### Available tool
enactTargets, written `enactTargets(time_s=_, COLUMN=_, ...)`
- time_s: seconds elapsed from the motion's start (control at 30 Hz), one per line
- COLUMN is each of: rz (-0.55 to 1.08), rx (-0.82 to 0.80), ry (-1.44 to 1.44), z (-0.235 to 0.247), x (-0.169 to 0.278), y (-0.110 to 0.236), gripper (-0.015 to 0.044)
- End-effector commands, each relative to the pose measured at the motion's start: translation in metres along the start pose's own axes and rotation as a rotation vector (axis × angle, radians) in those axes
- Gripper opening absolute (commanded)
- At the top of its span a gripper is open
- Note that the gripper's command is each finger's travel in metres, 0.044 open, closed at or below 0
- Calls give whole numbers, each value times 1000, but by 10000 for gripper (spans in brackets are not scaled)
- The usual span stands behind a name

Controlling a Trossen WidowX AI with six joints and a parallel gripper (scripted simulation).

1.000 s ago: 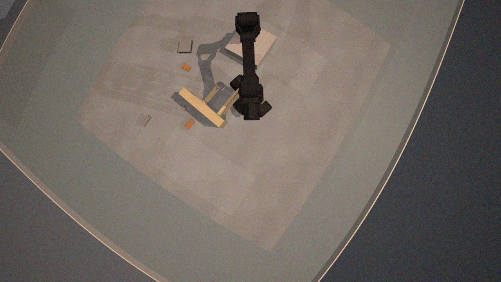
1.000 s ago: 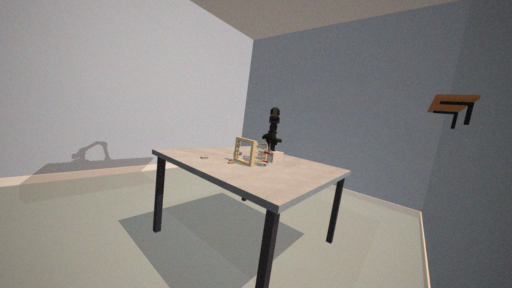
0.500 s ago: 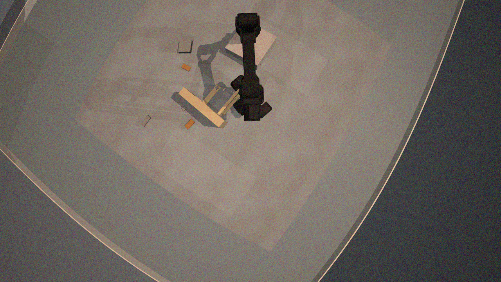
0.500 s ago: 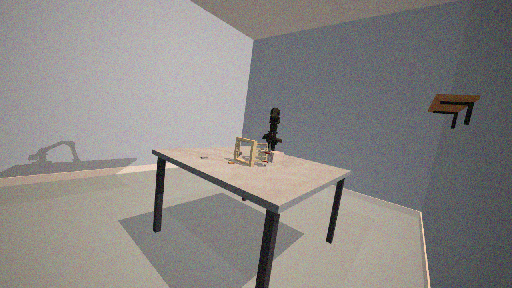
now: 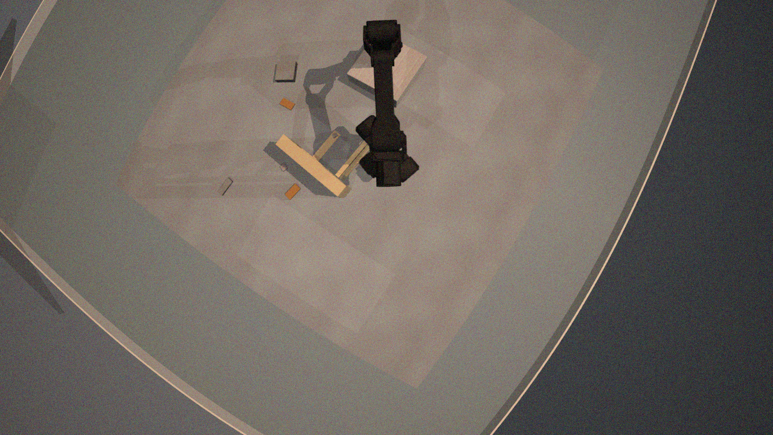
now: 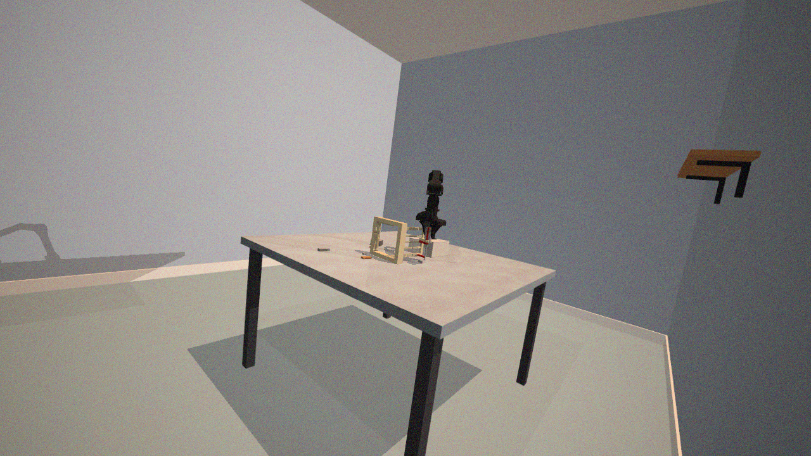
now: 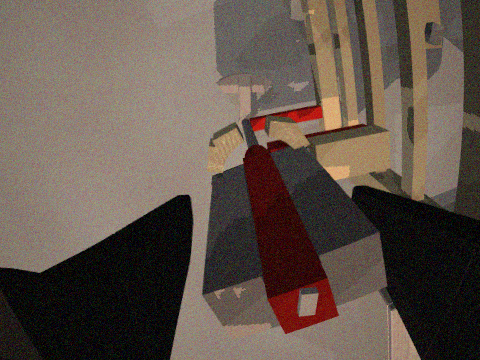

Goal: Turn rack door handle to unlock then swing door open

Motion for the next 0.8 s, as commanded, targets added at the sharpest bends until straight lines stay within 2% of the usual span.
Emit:
enactTargets(time_s=0.0, rz=-3, rx=-4, ry=-6, z=1, x=-1, y=5, gripper=286)
enactTargets(time_s=0.77, rz=-3, rx=-4, ry=-6, z=2, x=-2, y=37, gripper=286)
Point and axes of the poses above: the point midway between the two fingers, 35 mm back from their tips, its own y axis back along the fingers, its own z axis across the jaws, x = y × z, the point moved 9 cm from there along y, back along the fingers, and after that the axes turned 3 degrees about y, right-handed, at the moved point
